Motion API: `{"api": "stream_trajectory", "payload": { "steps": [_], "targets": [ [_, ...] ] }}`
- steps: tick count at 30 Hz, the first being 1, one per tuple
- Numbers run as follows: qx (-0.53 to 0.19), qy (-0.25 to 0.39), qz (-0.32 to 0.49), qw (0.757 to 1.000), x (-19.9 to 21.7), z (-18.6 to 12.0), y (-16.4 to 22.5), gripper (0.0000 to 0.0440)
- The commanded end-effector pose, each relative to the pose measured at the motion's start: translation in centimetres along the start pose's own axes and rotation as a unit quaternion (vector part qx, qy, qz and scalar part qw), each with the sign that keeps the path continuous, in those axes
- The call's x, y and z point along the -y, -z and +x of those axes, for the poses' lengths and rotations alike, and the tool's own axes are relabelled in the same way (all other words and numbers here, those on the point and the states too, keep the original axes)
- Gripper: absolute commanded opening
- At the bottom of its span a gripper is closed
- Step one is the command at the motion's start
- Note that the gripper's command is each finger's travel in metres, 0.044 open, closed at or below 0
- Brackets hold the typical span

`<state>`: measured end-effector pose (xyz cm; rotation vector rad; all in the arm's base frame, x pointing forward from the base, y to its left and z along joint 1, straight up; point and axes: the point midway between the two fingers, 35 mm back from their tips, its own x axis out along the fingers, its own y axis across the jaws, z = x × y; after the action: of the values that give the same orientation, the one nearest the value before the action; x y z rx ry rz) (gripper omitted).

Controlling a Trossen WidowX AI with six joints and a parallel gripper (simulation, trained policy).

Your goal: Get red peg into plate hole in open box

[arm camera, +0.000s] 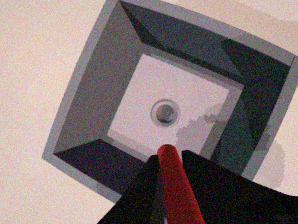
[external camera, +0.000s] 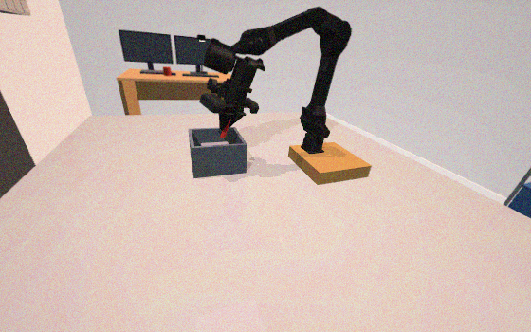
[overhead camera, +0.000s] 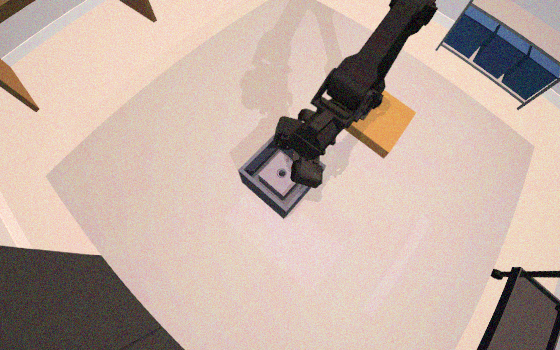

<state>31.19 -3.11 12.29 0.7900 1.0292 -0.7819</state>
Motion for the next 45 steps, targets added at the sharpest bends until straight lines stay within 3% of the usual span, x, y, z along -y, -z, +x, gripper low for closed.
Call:
{"api": "stream_trajectory", "payload": {
  "steps": [1, 15, 21, 25, 28, 37, 45],
  "targets": [
    [0.000, -0.003, 0.007, 1.000, -0.3, 0.6, -1.2, 0.0005],
    [-0.030, 0.022, 0.008, 0.999, 0.0, 4.6, -2.0, 0.0017],
    [-0.040, 0.037, -0.009, 0.998, 0.3, 6.0, -2.1, 0.0147],
    [-0.042, 0.045, -0.019, 0.998, 0.1, 6.4, -2.7, 0.0167],
    [-0.039, 0.042, -0.026, 0.998, -0.5, 6.6, -3.4, 0.0213],
    [-0.025, 0.036, -0.035, 0.998, -2.0, 6.9, -6.0, 0.0432],
    [0.006, 0.017, -0.029, 0.999, -3.1, 6.4, -8.7, 0.0440]
  ]
}}
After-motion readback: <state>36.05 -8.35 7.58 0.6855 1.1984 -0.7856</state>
